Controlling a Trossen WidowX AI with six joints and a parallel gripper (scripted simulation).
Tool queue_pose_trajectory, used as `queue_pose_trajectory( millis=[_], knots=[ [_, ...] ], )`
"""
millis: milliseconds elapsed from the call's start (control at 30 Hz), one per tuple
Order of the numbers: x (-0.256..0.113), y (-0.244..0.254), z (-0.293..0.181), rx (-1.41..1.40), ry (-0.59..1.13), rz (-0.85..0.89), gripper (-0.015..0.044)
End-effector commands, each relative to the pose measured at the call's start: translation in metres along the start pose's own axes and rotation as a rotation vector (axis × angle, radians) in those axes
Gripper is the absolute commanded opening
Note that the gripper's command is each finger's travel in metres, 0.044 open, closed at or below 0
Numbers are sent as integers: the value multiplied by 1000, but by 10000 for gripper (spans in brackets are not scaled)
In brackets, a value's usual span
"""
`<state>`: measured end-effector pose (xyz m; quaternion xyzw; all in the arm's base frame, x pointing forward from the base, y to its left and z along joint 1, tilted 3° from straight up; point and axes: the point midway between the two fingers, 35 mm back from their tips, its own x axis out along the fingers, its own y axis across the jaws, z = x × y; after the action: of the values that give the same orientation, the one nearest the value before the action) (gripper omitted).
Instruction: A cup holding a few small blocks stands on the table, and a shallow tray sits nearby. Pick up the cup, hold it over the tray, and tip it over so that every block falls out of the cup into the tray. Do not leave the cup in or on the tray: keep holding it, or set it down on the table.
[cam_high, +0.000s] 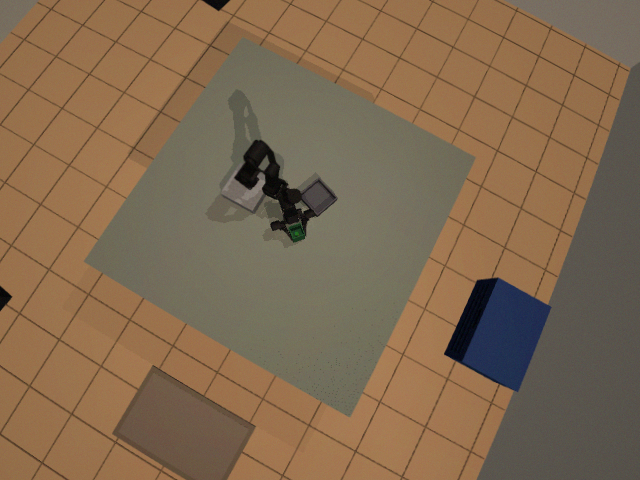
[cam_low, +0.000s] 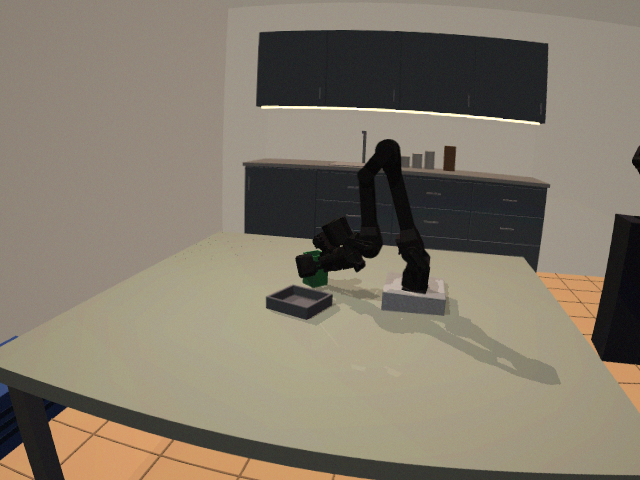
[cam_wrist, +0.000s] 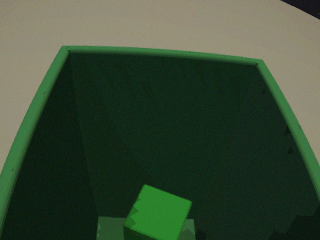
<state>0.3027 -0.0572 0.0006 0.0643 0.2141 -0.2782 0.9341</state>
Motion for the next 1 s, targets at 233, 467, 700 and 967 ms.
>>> queue_pose_trajectory(
  millis=[233,467,700,967],
  knots=[
    [1,1,0,-3,1,6,177],
    [-3,1,9,-3,1,6,0],
    [-8,0,19,-3,1,6,0],
    [-14,-1,30,-3,1,6,0]
  ],
)
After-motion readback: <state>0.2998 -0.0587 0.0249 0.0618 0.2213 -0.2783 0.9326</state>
